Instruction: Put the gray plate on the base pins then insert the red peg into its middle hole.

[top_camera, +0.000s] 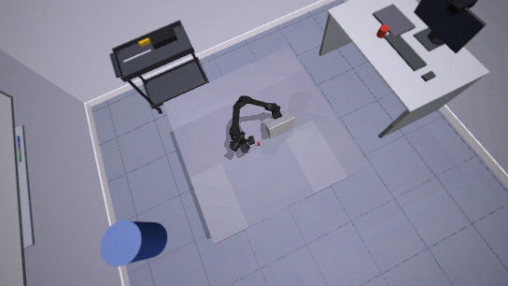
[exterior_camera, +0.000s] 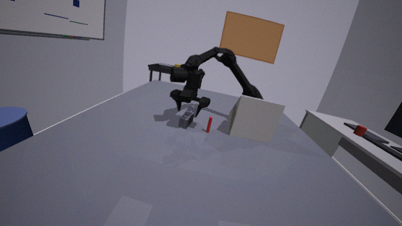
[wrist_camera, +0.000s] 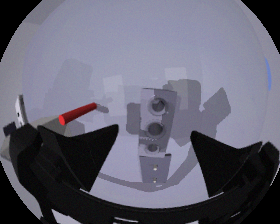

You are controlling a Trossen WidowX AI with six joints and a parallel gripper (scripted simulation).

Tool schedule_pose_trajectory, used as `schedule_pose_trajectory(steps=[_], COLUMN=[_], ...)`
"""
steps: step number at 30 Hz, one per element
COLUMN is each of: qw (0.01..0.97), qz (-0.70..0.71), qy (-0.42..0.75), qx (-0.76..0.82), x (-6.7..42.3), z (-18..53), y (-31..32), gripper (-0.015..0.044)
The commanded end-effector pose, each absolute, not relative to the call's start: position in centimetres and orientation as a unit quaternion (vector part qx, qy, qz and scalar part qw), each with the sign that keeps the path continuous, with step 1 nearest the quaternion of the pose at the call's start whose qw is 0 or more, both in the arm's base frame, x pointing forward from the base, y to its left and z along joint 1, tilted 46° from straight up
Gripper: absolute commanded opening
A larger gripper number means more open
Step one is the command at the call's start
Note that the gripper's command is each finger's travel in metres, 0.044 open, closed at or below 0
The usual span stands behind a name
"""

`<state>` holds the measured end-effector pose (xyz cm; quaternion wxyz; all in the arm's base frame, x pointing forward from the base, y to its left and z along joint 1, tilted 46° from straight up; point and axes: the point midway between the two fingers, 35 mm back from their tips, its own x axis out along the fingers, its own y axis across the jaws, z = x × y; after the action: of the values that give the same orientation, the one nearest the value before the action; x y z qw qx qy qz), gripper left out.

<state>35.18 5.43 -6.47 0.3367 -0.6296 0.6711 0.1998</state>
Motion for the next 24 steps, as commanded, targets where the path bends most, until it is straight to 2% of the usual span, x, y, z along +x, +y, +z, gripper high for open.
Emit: schedule_pose_trajectory(steps=[1, 24], qw=[0.333, 0.333], qz=[0.200, 0.199], qy=[0.671, 0.671], qx=[-0.632, -0.632], x=[35.2, 35.2], z=[-7.0, -9.5], y=[4.9, 2.2], gripper=[0.0440, 0.0440])
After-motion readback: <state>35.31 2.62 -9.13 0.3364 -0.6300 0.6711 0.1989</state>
